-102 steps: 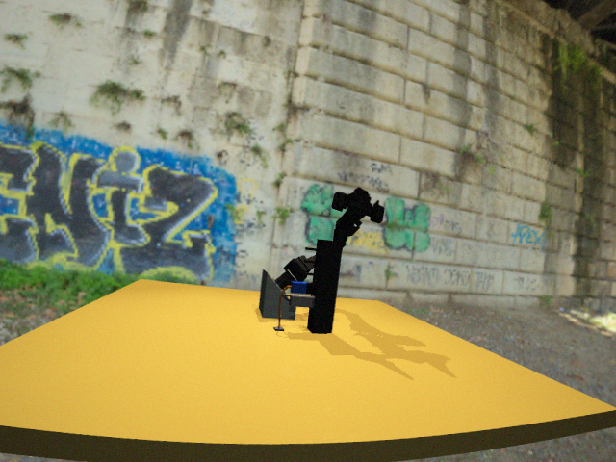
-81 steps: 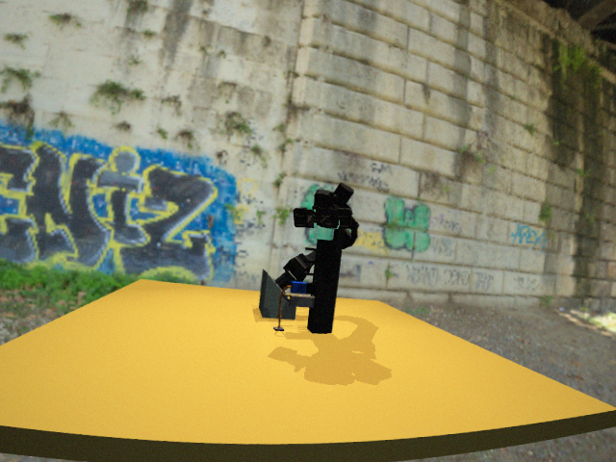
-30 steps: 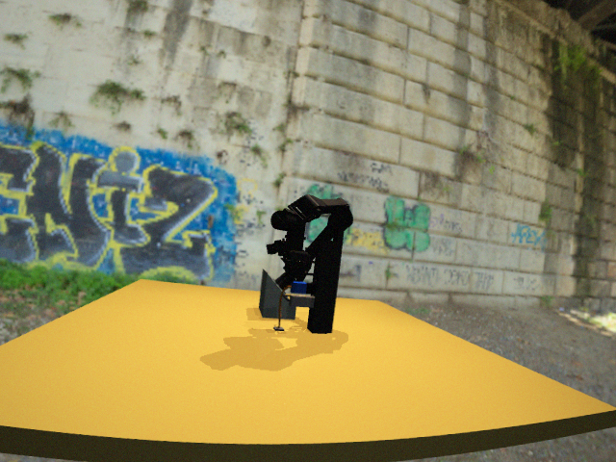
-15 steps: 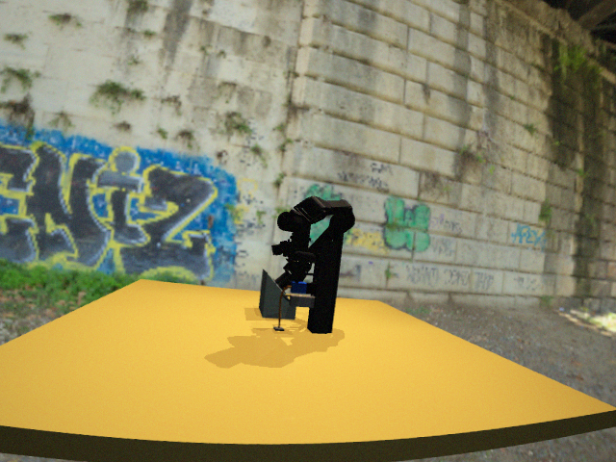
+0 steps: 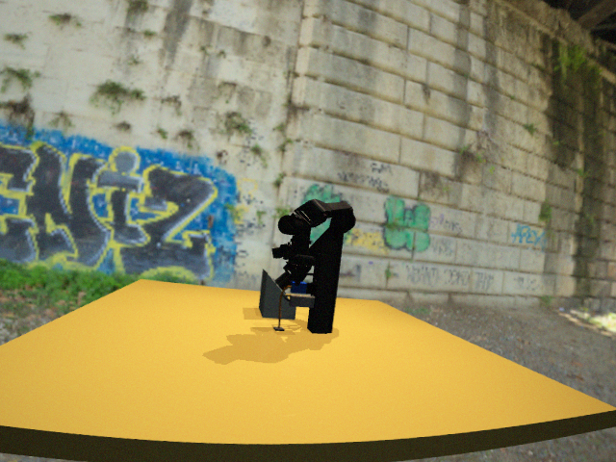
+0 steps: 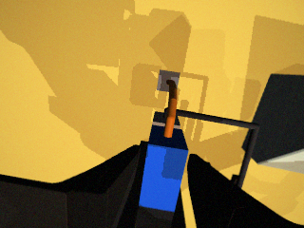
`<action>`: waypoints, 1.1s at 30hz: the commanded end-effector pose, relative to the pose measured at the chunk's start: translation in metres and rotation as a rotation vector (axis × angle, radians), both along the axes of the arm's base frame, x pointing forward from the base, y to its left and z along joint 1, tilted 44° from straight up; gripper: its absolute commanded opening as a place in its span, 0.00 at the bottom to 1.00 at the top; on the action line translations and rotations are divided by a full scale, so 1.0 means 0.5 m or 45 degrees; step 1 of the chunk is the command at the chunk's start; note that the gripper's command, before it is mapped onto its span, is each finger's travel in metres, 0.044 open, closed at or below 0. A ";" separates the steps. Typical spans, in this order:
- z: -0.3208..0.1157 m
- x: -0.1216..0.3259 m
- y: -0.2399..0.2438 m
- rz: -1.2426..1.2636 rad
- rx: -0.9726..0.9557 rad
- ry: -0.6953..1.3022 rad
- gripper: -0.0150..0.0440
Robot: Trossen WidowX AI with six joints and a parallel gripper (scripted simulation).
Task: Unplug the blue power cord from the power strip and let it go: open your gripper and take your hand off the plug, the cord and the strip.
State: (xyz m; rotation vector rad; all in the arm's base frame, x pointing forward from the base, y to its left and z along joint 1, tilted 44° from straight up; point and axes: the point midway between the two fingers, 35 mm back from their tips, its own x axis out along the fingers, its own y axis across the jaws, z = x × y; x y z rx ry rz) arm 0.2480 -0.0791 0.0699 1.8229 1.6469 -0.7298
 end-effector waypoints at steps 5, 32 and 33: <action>0.000 0.000 0.000 0.000 0.000 0.000 0.34; -0.037 0.003 -0.043 -0.002 -0.002 0.001 0.25; -0.039 0.002 -0.045 -0.002 -0.002 0.001 0.25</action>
